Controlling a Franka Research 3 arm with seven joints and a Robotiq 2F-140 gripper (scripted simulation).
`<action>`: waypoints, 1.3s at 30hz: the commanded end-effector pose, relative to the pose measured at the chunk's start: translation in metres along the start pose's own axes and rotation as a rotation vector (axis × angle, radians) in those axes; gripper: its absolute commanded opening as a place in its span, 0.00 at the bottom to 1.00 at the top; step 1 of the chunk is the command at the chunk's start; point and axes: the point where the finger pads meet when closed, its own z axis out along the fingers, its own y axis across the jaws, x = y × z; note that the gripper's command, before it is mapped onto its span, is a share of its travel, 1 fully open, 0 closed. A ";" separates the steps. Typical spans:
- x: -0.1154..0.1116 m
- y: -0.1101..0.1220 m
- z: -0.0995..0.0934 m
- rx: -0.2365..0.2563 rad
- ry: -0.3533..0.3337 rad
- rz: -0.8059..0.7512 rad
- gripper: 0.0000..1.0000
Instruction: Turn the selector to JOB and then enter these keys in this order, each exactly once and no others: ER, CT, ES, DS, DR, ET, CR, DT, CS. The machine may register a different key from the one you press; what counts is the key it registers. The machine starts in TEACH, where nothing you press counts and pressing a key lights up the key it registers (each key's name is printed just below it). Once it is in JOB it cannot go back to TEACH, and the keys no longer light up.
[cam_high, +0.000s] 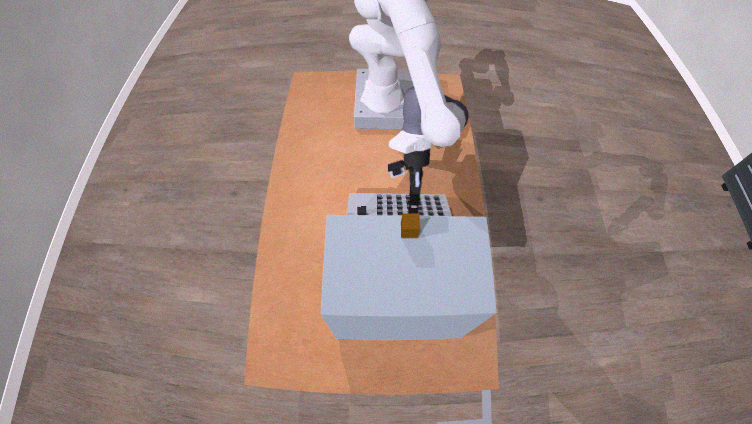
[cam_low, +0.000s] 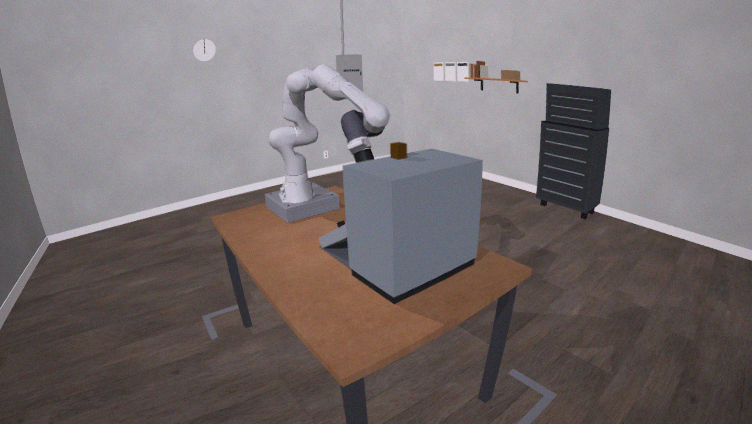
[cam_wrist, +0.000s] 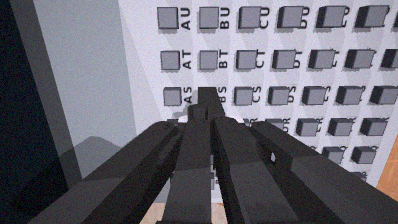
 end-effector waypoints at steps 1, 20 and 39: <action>0.001 0.002 0.000 -0.008 0.003 -0.017 0.10; 0.001 0.002 0.005 -0.008 0.003 -0.017 0.10; 0.001 0.002 0.011 -0.008 0.003 -0.017 0.10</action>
